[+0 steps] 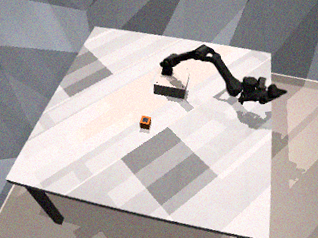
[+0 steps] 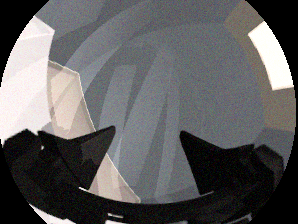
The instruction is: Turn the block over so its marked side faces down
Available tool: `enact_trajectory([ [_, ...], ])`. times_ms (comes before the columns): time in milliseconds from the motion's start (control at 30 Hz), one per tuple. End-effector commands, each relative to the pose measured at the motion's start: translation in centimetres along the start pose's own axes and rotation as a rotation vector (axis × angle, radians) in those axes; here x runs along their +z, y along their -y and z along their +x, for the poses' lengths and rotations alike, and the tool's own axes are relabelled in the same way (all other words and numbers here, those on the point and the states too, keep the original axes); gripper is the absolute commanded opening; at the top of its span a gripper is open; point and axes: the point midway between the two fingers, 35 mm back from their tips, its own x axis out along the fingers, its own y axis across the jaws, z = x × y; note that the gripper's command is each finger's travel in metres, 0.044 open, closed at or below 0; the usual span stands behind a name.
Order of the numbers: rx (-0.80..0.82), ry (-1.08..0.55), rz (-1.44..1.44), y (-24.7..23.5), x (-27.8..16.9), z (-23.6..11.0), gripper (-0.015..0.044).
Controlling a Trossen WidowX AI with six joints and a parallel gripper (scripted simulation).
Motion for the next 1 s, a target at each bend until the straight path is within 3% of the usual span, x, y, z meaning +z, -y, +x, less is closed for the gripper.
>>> enact_trajectory([
  [0, -0.003, -0.193, 0.163, 1.3, -5.2, -4.4, 0.044],
  [267, -0.06, -0.577, 0.492, 2.9, -13.8, -15.6, 0.044],
  [500, -0.164, -0.914, 0.795, 2.6, -18.3, -27.7, 0.044],
  [733, -0.309, -1.239, 1.109, 0.6, -18.7, -40.2, 0.044],
  [967, -0.488, -1.55, 1.43, -2.8, -14.9, -51.7, 0.044],
])
